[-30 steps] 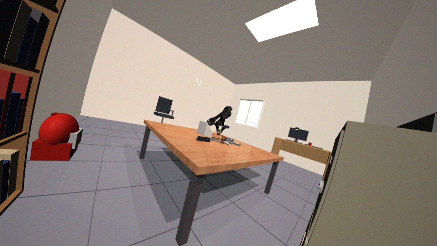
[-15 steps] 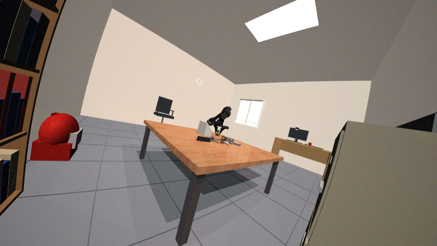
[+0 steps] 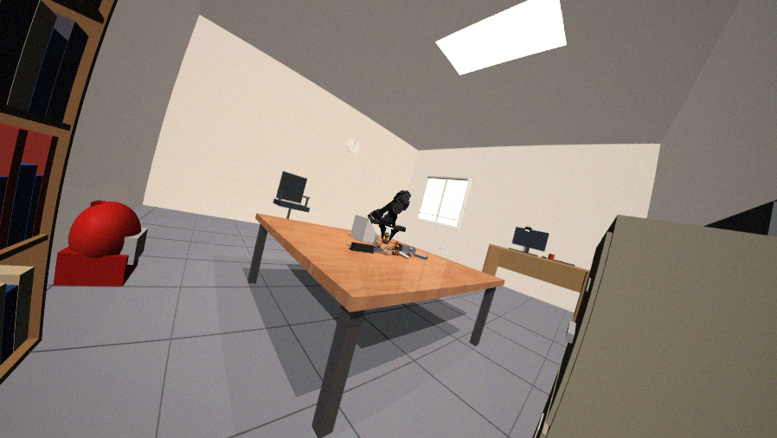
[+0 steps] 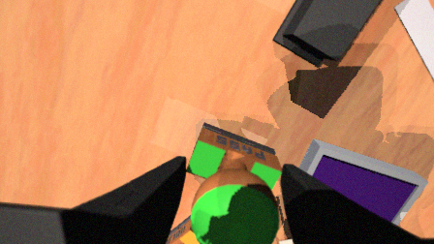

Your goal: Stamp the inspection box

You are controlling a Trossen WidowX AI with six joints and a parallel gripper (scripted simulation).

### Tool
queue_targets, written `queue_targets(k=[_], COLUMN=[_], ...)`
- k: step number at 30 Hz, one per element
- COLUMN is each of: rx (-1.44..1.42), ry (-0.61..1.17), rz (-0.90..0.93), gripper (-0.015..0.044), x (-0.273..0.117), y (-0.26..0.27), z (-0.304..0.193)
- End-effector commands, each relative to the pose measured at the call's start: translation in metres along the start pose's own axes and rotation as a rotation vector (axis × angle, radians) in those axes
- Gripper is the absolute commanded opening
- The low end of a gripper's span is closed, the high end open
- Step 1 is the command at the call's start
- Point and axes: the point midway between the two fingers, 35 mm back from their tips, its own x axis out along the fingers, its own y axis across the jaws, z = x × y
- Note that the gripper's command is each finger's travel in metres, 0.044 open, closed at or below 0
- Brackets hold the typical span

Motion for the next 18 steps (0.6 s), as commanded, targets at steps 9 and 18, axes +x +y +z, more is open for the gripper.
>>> queue_targets(k=[9, 18], rx=[0.008, 0.008], ry=[0.003, 0.004], rz=[-0.004, -0.004], gripper=[0.0000, 0.0000], x=[0.023, 0.038], y=[-0.001, -0.001], z=[0.002, 0.001])
